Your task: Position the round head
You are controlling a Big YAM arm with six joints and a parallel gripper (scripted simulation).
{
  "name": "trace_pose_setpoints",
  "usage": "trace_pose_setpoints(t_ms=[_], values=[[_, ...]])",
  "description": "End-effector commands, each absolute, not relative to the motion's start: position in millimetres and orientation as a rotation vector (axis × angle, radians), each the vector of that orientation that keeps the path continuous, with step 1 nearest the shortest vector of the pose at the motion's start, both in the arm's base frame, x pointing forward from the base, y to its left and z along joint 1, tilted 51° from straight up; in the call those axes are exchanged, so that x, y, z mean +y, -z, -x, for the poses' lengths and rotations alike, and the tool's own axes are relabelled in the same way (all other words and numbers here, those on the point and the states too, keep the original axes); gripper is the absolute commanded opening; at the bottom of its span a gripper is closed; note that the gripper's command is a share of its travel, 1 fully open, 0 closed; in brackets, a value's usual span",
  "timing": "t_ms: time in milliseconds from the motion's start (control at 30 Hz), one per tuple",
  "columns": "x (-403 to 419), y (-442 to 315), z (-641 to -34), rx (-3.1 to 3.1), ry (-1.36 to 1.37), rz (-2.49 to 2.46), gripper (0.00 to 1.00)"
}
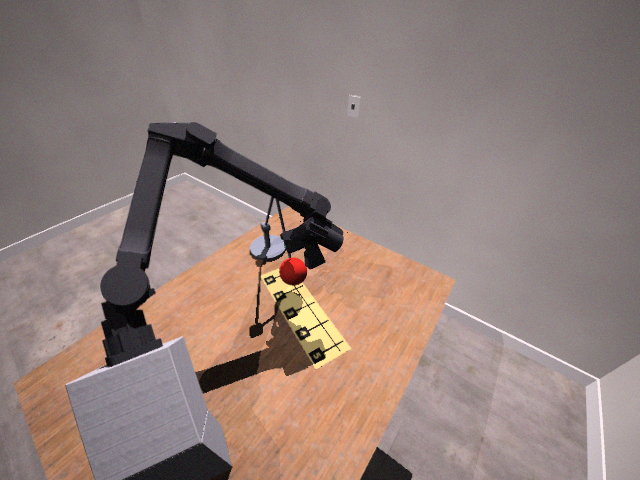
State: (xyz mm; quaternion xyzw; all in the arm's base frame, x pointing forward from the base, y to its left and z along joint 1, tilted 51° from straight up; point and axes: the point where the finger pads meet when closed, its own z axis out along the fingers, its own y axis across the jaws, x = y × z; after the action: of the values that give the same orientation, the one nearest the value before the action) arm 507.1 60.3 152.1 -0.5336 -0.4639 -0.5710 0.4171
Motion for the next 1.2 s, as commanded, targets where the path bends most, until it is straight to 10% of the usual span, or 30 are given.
trace_pose_setpoints(t_ms=[0,1167], values=[[57.5,-154.4,-507.3,-1.148,1.423,1.351,0.0],[37.1,-127.3,-502.6,-1.075,1.489,1.47,0.0]])
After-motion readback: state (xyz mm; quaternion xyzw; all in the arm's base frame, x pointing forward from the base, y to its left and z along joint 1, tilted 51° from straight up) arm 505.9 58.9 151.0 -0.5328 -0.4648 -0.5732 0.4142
